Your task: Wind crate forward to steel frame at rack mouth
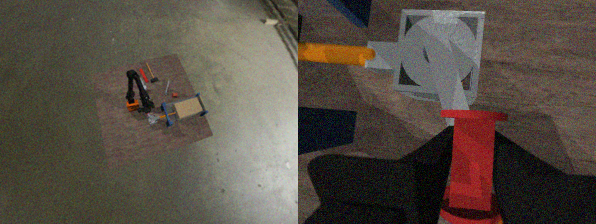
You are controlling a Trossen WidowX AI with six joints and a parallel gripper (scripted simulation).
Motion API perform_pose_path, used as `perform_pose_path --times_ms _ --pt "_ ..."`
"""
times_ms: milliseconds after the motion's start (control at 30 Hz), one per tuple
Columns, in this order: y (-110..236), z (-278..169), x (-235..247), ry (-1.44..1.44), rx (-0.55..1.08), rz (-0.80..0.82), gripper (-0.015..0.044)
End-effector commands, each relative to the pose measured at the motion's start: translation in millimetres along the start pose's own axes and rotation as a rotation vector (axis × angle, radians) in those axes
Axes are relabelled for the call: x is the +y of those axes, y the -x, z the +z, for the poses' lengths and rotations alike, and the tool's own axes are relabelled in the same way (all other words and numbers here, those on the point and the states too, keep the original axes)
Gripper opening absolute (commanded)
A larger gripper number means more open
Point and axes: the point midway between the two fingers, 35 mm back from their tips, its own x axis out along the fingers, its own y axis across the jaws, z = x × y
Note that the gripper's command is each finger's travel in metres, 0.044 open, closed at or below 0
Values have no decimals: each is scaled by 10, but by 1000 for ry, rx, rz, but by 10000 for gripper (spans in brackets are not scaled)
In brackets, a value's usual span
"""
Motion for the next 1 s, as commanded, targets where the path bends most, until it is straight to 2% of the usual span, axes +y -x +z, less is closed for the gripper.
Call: perform_pose_path --times_ms 0,967 --pt "-59 62 -151 -14 -14 -40 0" --pt "-177 361 -479 -15 -17 -42 0"
